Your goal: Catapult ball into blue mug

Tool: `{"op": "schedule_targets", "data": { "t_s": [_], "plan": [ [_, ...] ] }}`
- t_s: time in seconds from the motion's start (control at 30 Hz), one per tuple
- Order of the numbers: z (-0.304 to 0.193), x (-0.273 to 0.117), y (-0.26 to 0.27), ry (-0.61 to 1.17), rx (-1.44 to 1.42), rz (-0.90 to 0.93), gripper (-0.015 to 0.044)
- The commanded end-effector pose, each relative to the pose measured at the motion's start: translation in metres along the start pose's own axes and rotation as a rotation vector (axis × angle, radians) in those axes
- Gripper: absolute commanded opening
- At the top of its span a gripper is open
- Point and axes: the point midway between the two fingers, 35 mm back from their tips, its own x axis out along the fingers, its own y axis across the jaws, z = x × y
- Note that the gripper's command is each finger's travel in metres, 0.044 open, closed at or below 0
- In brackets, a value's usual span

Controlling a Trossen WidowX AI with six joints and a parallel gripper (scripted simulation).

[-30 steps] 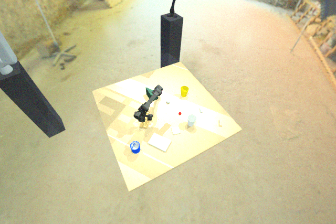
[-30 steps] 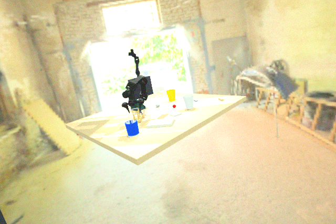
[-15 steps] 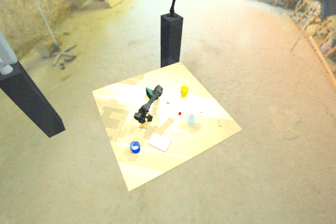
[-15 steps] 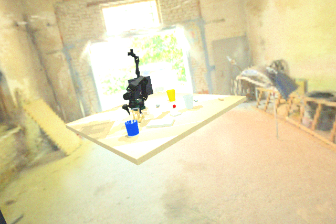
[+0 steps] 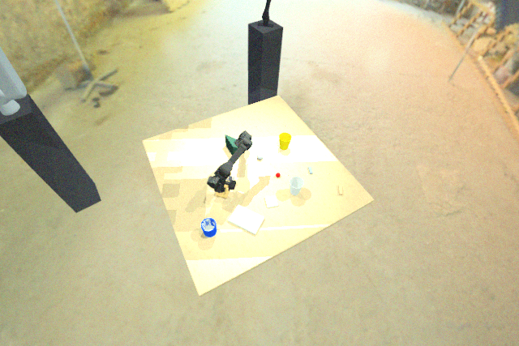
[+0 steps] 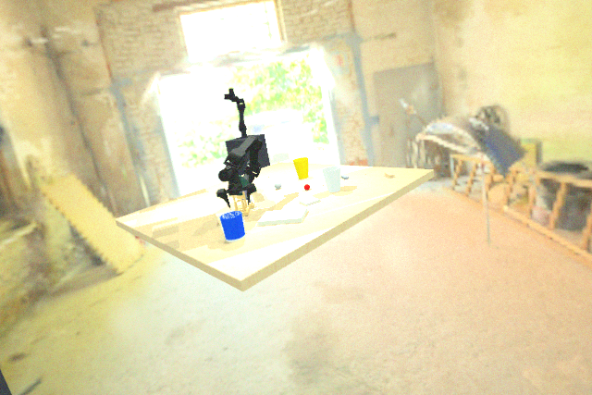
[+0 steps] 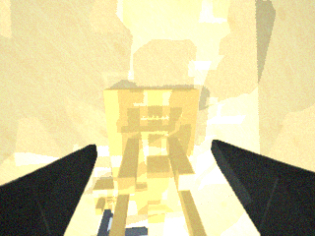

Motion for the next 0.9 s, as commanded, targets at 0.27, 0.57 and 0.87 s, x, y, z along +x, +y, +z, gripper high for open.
{"op": "schedule_targets", "data": {
  "t_s": [0.27, 0.57, 0.87],
  "plan": [
    [-0.001, 0.005, 0.0, 0.002, 0.0, 0.0, 0.0309],
    [-0.001, 0.005, 0.0, 0.002, 0.0, 0.0, 0.0131],
    [0.0, -0.043, 0.0, 0.001, 0.001, 0.0, 0.0]
  ]
}}
